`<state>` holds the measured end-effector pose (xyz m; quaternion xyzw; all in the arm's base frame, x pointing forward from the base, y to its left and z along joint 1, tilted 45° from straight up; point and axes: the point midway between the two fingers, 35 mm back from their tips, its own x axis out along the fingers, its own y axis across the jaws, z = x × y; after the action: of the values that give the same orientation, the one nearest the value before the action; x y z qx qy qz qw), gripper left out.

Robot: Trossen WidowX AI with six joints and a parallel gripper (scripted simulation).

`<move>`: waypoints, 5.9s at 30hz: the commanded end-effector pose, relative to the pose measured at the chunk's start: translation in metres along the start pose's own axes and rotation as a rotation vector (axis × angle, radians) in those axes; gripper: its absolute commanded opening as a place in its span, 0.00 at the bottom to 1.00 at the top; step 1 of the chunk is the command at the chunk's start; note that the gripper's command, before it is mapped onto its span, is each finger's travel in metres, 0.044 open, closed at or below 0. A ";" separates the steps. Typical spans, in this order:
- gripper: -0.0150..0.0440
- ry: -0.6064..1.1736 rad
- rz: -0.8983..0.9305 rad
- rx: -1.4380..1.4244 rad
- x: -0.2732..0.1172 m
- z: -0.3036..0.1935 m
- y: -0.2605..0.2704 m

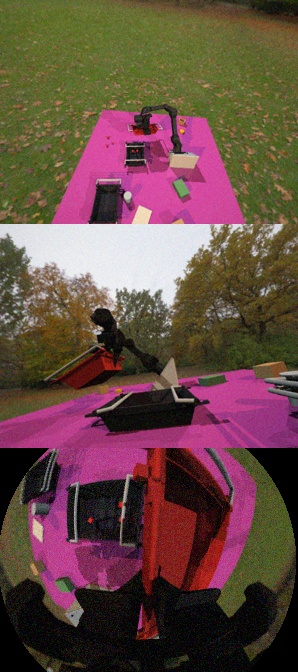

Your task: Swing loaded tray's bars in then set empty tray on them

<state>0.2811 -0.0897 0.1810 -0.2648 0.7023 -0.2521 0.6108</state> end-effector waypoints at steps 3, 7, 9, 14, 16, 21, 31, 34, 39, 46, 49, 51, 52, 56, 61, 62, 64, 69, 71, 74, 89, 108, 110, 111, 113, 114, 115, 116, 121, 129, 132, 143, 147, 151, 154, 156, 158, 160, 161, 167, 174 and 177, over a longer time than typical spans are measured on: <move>0.25 -0.016 -0.004 -0.097 -0.006 0.008 0.007; 0.25 -0.016 -0.004 -0.166 -0.007 0.012 0.013; 0.25 -0.016 -0.004 -0.201 -0.007 0.014 0.016; 0.25 -0.016 -0.004 -0.288 -0.008 0.019 0.023; 0.25 -0.016 -0.005 -0.322 -0.009 0.021 0.026; 0.25 -0.015 -0.005 -0.409 -0.010 0.026 0.033; 0.25 -0.014 -0.007 -0.582 -0.011 0.034 0.048; 0.25 -0.013 -0.008 -0.634 -0.012 0.037 0.053; 0.25 -0.012 -0.009 -0.720 -0.013 0.041 0.061; 0.25 -0.010 -0.011 -0.841 -0.014 0.046 0.072; 0.25 -0.009 -0.012 -0.893 -0.014 0.048 0.077; 0.25 -0.008 -0.013 -0.927 -0.015 0.049 0.080; 0.25 -0.008 -0.013 -0.944 -0.015 0.050 0.082; 0.25 -0.006 -0.015 -1.013 -0.015 0.052 0.089; 0.25 -0.004 -0.017 -1.099 -0.016 0.055 0.097; 0.25 -0.004 -0.017 -1.116 -0.016 0.056 0.099; 0.25 -0.003 -0.018 -1.151 -0.016 0.057 0.102; 0.25 0.000 -0.020 -1.237 -0.017 0.059 0.111; 0.25 0.002 -0.021 -1.271 -0.017 0.060 0.114; 0.25 0.004 -0.022 -1.323 -0.018 0.061 0.120; 0.25 0.011 -0.026 -1.485 -0.018 0.065 0.136; 0.25 0.011 -0.026 -1.485 -0.018 0.065 0.136; 0.25 0.011 -0.026 -1.485 -0.018 0.065 0.136; 0.25 0.011 -0.026 -1.485 -0.018 0.065 0.136; 0.25 0.011 -0.026 -1.485 -0.018 0.065 0.136; 0.25 0.011 -0.026 -1.485 -0.018 0.066 0.136; 0.25 0.011 -0.026 -1.485 -0.018 0.066 0.136; 0.25 0.011 -0.026 -1.485 -0.018 0.067 0.136; 0.25 0.011 -0.026 -1.485 -0.018 0.067 0.135; 0.25 0.011 -0.026 -1.485 -0.018 0.067 0.135; 0.25 0.011 -0.026 -1.485 -0.017 0.067 0.135; 0.25 0.010 -0.026 -1.485 0.000 0.068 0.135; 0.25 0.010 -0.027 -1.485 0.007 0.069 0.135; 0.25 0.010 -0.027 -1.485 0.013 0.069 0.135; 0.25 0.010 -0.027 -1.485 0.018 0.069 0.135; 0.25 0.010 -0.027 -1.485 0.021 0.069 0.135; 0.25 0.010 -0.027 -1.485 0.025 0.069 0.135; 0.25 0.010 -0.027 -1.485 0.028 0.068 0.135; 0.25 0.010 -0.028 -1.485 0.029 0.068 0.135; 0.25 0.011 -0.028 -1.484 0.038 0.067 0.136; 0.25 0.011 -0.028 -1.484 0.041 0.065 0.136; 0.25 0.012 -0.028 -1.484 0.043 0.063 0.136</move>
<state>0.3312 -0.0198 0.0480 -0.6146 0.6897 0.2810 0.2598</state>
